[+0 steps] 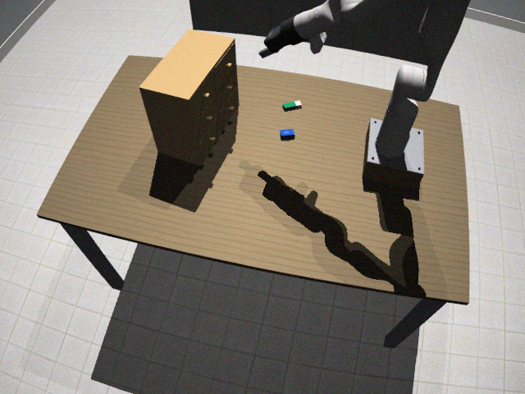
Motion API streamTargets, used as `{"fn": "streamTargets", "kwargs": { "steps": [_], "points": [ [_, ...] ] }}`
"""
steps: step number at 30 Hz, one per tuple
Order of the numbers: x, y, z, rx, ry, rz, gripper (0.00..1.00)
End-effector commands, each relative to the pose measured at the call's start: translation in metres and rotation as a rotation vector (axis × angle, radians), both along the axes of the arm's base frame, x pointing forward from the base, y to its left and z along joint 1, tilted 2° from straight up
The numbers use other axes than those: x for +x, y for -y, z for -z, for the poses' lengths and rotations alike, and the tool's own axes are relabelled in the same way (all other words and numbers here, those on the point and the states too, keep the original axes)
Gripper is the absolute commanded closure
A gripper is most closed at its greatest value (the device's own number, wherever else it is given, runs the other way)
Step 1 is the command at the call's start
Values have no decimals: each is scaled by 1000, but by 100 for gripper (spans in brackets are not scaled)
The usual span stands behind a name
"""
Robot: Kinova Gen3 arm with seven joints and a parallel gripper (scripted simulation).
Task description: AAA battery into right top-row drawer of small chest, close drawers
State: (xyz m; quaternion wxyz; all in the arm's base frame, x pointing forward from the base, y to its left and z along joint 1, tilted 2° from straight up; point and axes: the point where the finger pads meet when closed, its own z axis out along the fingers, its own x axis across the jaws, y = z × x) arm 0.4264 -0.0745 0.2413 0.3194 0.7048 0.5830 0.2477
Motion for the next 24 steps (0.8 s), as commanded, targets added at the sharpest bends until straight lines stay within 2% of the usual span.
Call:
{"fn": "streamTargets", "kwargs": {
  "steps": [1,24],
  "points": [
    [1,-1,-1,13,1,11,100],
    [0,-1,-4,17,-16,11,100]
  ]
}}
